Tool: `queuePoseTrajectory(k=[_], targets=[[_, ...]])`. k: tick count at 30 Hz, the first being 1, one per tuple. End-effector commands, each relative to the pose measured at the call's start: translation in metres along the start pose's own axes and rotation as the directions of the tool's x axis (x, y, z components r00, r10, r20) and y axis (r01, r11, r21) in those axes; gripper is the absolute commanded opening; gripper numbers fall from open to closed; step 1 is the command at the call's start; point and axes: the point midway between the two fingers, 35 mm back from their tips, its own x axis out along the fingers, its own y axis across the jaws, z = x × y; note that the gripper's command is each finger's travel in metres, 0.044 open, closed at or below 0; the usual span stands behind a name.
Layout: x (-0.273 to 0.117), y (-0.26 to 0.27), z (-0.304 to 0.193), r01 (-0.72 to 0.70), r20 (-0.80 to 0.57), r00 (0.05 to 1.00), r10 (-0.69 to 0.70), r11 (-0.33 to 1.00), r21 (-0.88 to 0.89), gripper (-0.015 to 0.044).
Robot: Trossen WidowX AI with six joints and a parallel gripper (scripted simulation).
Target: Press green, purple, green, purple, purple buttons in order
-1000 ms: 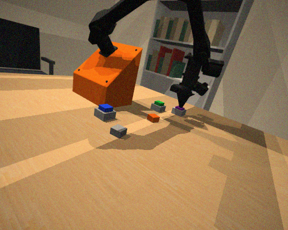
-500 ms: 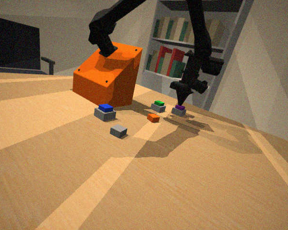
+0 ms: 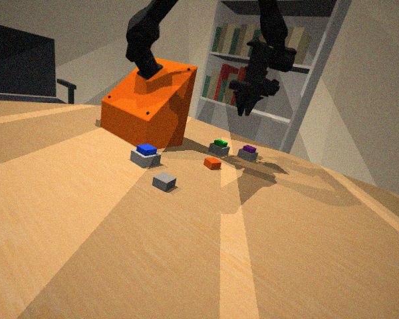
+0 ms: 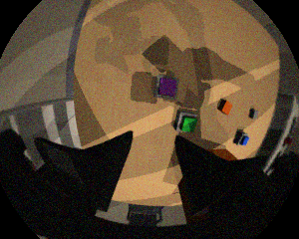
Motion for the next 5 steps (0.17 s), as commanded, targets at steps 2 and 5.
queuePoseTrajectory(k=[2,5], targets=[[-0.0031,-0.0038,-0.0040,-0.001,-0.016,1.000,0.002,1.000,0.026,0.0361],[-0.0031,-0.0038,-0.0040,-0.001,-0.016,1.000,0.002,1.000,0.026,0.0400]])
